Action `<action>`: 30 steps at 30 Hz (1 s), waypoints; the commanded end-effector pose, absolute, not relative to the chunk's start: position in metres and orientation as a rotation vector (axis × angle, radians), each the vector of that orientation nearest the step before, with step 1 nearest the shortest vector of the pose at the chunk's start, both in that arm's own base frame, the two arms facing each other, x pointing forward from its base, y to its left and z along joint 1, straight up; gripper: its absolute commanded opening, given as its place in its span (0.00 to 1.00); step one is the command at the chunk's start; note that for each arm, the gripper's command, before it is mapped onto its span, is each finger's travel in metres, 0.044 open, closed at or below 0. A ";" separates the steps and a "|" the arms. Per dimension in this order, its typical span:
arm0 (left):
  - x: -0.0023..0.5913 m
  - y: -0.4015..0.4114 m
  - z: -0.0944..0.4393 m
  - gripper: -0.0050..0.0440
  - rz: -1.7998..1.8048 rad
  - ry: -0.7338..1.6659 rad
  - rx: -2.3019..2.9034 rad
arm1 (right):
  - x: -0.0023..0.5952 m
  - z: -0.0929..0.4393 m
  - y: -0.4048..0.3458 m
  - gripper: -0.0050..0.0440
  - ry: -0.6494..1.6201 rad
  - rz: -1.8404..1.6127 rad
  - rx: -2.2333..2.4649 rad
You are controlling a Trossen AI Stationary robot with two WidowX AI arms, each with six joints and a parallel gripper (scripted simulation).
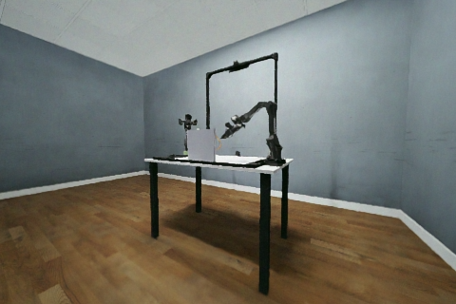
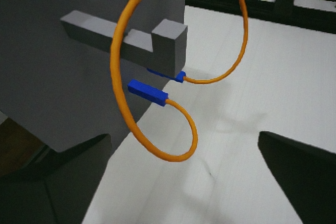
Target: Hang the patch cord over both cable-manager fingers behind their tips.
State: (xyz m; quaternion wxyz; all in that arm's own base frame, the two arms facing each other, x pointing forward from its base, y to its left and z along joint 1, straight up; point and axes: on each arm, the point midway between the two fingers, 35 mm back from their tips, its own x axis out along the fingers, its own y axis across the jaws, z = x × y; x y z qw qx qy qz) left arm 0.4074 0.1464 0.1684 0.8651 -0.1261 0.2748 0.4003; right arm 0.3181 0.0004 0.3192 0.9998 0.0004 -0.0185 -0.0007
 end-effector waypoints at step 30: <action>0.360 0.129 0.283 1.00 0.832 0.526 -0.278 | 0.316 0.323 0.000 1.00 -0.050 0.000 0.000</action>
